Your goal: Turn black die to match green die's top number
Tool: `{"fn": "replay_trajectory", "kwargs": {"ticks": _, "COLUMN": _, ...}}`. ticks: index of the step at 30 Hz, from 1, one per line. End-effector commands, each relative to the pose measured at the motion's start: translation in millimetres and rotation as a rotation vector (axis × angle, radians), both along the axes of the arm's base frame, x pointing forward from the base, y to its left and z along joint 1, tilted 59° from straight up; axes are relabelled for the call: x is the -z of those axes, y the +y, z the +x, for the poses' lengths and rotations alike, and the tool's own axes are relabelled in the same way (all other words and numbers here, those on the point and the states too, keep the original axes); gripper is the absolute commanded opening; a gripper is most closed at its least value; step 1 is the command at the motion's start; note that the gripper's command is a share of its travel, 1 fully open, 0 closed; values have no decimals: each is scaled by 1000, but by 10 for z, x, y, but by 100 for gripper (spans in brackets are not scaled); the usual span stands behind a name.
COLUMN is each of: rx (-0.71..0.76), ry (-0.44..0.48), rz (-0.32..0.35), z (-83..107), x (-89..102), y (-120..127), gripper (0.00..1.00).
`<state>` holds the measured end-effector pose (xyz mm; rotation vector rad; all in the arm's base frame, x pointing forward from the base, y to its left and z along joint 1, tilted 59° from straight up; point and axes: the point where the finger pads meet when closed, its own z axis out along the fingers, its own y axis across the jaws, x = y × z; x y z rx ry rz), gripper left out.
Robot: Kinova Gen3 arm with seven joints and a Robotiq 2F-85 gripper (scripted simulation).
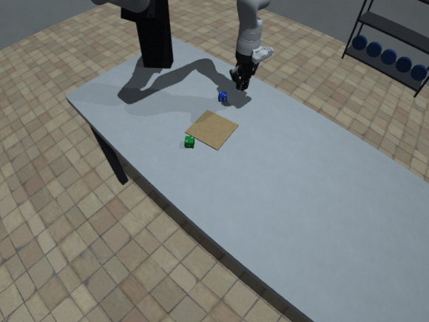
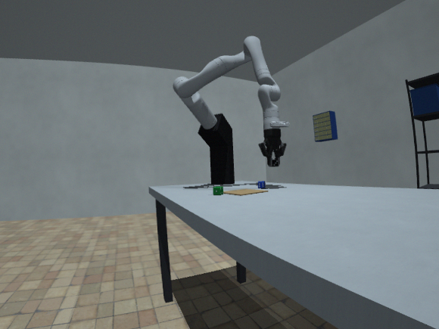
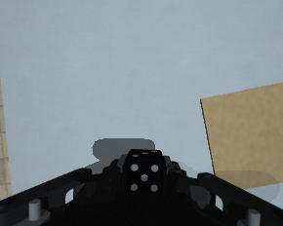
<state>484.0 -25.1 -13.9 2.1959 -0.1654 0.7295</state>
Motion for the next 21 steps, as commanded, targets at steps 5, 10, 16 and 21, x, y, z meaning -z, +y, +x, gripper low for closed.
{"fn": "replay_trajectory", "kwargs": {"ticks": 5, "rx": -10, "ry": 0, "rz": 1, "z": 1, "x": -3, "y": 54, "gripper": 26}}
{"fn": "replay_trajectory", "kwargs": {"ticks": 10, "rx": -10, "ry": -1, "rz": 2, "z": 1, "x": -14, "y": 43, "gripper": 26}}
{"fn": "replay_trajectory", "kwargs": {"ticks": 16, "rx": -5, "ry": -2, "rz": 9, "z": -12, "x": -209, "y": -151, "gripper": 26}}
{"fn": "replay_trajectory", "kwargs": {"ticks": 21, "rx": 0, "ry": -4, "rz": 15, "z": -62, "x": -467, "y": -418, "gripper": 26}}
